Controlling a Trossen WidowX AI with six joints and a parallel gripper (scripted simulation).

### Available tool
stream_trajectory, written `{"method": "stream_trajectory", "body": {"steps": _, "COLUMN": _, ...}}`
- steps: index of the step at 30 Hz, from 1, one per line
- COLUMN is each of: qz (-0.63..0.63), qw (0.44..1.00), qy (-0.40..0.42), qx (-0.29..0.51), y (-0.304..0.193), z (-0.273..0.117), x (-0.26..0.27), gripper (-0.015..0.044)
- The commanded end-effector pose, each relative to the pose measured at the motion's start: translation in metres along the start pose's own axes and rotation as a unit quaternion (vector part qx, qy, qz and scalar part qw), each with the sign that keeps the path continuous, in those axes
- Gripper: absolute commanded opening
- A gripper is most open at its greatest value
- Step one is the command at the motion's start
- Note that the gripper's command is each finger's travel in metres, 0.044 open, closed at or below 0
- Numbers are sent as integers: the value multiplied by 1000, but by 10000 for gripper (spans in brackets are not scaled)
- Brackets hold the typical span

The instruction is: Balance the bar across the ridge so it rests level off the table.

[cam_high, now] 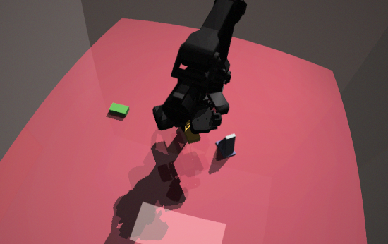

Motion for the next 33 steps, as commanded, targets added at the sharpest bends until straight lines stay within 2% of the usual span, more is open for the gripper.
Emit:
{"method": "stream_trajectory", "body": {"steps": 1, "qz": -1, "qw": 1000, "qy": -4, "qx": -1, "y": 0, "z": -12, "x": 0, "gripper": 0}}
{"method": "stream_trajectory", "body": {"steps": 15, "qz": -2, "qw": 1000, "qy": -4, "qx": -1, "y": -1, "z": -41, "x": 5, "gripper": 0}}
{"method": "stream_trajectory", "body": {"steps": 33, "qz": -7, "qw": 1000, "qy": -3, "qx": -3, "y": 57, "z": -42, "x": 40, "gripper": 0}}
Point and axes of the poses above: the point midway between the two fingers, 35 mm back from their tips, its own z axis out along the fingers, its own x axis across the jaws, y = z × x, the point moved 3 cm from there along -z, back along the fingers, and after that the axes turned 14 degrees about -z, right-handed, at the moved point
